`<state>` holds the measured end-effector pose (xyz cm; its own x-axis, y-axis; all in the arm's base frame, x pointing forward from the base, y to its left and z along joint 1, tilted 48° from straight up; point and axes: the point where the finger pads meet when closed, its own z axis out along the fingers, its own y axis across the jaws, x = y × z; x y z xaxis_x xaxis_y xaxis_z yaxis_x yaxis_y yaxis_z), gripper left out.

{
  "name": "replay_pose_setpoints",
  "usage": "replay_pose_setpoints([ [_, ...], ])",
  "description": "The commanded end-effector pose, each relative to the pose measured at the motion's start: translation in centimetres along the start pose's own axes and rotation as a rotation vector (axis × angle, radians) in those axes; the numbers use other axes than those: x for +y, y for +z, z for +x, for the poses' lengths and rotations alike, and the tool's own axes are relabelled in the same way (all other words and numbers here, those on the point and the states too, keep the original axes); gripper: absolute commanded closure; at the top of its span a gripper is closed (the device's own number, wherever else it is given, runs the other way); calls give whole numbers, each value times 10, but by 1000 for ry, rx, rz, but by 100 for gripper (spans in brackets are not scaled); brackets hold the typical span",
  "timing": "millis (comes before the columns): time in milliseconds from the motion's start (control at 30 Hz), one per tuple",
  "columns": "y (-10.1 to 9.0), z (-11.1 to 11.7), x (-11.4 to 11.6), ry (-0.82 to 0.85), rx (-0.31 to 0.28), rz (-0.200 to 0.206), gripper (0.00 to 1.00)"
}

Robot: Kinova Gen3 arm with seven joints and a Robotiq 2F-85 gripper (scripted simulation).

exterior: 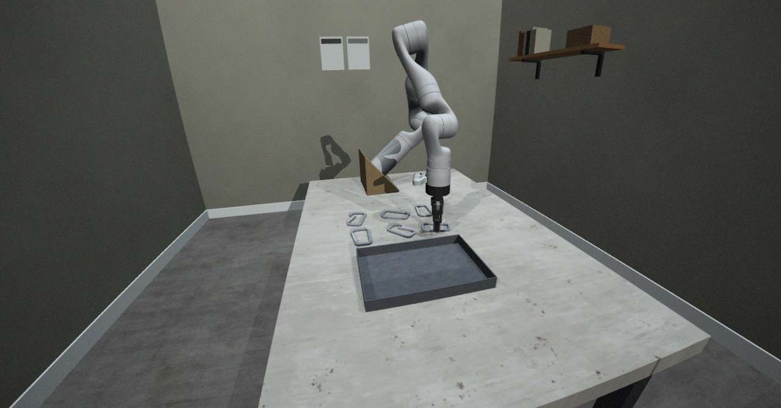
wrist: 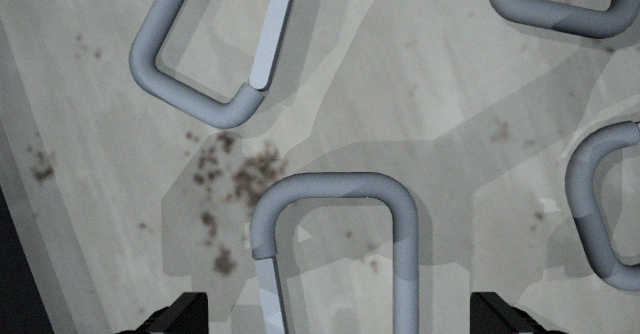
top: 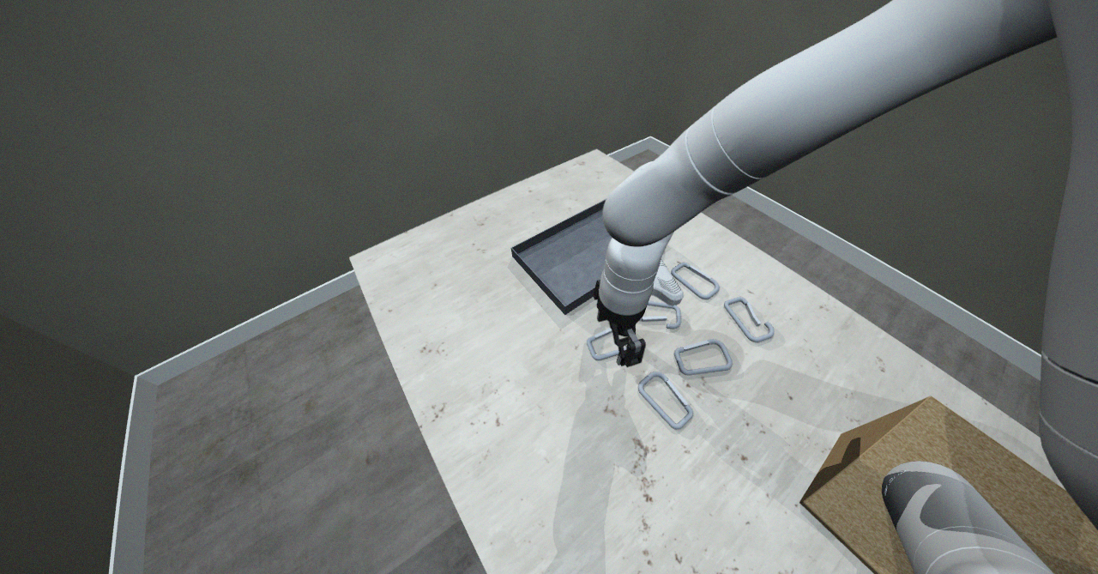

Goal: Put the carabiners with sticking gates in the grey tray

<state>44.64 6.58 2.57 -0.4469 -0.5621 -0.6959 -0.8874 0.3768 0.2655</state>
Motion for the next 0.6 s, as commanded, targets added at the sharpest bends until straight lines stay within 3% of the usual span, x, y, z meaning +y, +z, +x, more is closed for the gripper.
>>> replay_pose_setpoints([
  [0,-1,0,-1,0,0,2,0],
  [533,-1,0,-1,0,0,2,0],
  [567,-71,0,0,-3,-2,-12,0],
])
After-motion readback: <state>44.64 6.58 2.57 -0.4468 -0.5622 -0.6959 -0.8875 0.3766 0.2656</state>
